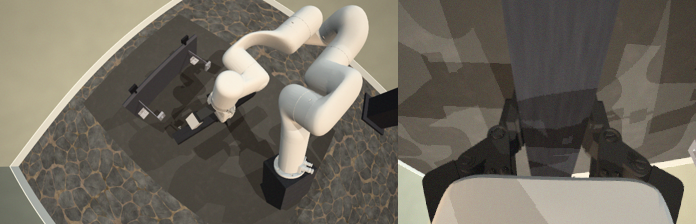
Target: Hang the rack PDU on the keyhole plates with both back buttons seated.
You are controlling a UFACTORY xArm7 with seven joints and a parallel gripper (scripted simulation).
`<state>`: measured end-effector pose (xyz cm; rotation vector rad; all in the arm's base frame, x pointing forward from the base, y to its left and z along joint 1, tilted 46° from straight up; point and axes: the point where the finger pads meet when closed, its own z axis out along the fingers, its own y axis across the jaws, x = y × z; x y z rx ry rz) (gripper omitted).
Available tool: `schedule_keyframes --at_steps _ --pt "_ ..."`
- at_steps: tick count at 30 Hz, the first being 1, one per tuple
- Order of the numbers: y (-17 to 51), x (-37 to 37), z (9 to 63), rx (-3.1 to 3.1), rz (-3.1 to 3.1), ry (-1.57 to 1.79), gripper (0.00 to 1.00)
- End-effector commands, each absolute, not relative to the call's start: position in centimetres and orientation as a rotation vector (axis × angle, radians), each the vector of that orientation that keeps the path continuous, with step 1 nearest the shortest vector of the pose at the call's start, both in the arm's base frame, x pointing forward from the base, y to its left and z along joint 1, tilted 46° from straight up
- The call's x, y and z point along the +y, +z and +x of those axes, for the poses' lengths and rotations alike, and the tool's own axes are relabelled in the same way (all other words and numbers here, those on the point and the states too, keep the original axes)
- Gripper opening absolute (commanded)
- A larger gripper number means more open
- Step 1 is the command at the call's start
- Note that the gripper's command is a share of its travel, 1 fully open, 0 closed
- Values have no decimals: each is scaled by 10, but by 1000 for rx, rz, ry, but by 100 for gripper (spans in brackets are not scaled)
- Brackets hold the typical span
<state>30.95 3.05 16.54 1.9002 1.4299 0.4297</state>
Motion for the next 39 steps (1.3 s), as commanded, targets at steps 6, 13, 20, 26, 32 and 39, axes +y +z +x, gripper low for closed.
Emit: schedule_keyframes --at_steps 6,13,20,26,32,39 --pt "167 31 311 1529 1807 378 0" --pt "169 31 313 1654 1677 304 0" --pt "200 38 350 1690 1636 282 0" --pt "219 42 372 1690 1636 282 0" --pt "236 45 393 1690 1637 282 0" --pt "241 46 398 1690 1636 282 0"
